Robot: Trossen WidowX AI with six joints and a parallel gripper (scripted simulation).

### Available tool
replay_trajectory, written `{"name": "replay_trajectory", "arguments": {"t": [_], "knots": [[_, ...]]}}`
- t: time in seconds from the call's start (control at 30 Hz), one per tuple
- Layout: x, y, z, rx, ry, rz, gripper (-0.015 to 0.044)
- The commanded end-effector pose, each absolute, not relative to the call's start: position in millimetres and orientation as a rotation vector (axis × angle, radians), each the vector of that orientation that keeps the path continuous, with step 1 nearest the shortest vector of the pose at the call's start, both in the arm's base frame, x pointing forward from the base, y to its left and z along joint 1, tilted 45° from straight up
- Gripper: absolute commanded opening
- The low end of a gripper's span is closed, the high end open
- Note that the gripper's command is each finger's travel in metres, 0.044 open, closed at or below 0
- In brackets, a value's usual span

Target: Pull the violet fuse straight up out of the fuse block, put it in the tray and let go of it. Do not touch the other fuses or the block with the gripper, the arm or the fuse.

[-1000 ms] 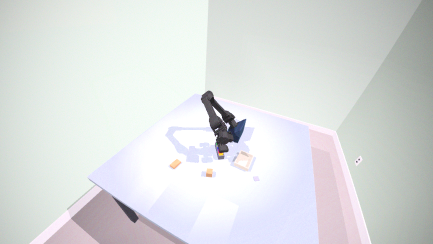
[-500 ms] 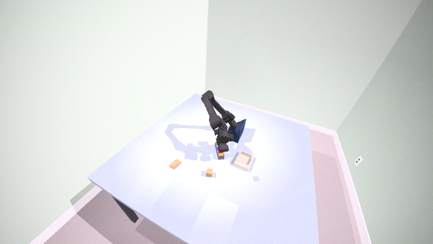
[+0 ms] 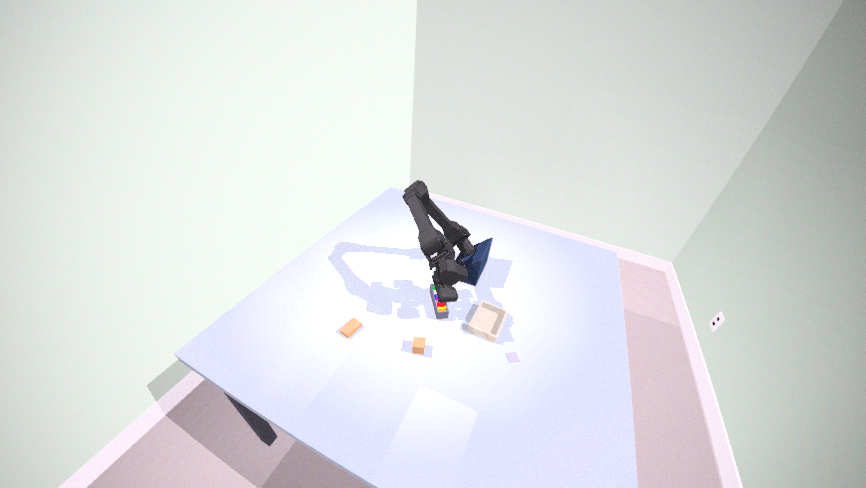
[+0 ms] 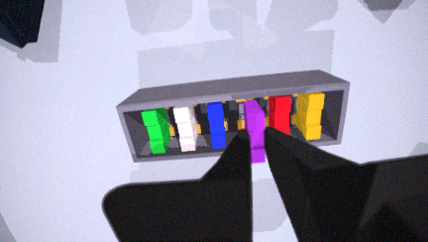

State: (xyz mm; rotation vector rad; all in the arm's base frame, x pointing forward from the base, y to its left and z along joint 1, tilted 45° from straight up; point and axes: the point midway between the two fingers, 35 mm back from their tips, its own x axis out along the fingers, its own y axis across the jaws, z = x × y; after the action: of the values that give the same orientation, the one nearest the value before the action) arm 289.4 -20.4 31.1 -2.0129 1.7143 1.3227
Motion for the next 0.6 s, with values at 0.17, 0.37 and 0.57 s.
{"name": "replay_trajectory", "arguments": {"t": [0.17, 0.37, 0.57], "knots": [[289.8, -16.6, 34.9, -2.008, 1.714, 1.320, 0.0000], [289.9, -14.6, 37.0, -2.008, 1.714, 1.320, 0.0000], [290.0, -12.5, 39.2, -2.009, 1.714, 1.320, 0.0000]]}}
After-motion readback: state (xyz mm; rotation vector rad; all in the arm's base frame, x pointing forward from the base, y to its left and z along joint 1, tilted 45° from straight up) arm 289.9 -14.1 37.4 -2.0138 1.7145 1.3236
